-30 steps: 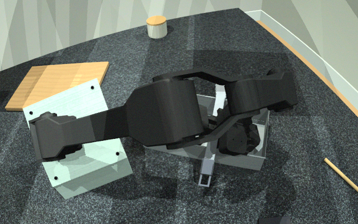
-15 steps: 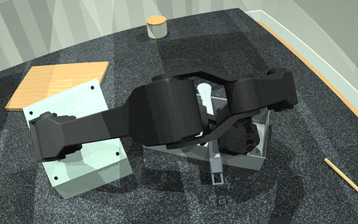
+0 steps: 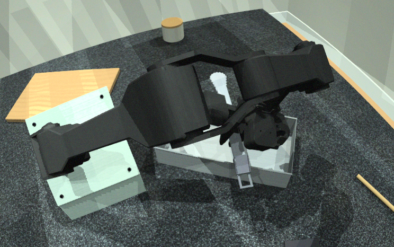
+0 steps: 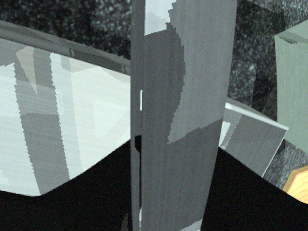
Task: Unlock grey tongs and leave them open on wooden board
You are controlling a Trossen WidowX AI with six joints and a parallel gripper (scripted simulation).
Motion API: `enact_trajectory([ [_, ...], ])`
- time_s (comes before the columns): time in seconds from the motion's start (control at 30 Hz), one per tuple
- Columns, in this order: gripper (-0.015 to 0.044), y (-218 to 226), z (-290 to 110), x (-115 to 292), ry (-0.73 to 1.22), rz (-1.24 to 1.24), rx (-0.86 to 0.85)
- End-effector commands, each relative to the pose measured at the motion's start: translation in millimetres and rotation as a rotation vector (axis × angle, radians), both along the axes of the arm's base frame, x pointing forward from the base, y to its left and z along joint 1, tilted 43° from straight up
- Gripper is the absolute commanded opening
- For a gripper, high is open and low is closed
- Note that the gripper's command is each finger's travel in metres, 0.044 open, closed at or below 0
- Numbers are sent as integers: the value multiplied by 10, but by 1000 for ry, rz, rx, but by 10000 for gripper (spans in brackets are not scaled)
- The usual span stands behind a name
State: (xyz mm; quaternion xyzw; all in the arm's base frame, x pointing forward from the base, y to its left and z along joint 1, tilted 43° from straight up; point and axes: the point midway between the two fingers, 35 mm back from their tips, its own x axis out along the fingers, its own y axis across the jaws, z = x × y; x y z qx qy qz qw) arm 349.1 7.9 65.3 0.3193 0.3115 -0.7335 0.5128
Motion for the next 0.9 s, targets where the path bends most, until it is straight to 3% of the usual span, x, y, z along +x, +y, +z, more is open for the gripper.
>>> enact_trajectory([
  [0.0,-150,100,139,-31,-9,11,10],
  [0.33,-150,101,134,-27,-25,13,6],
  [0.87,-150,107,77,12,-276,34,-58],
])
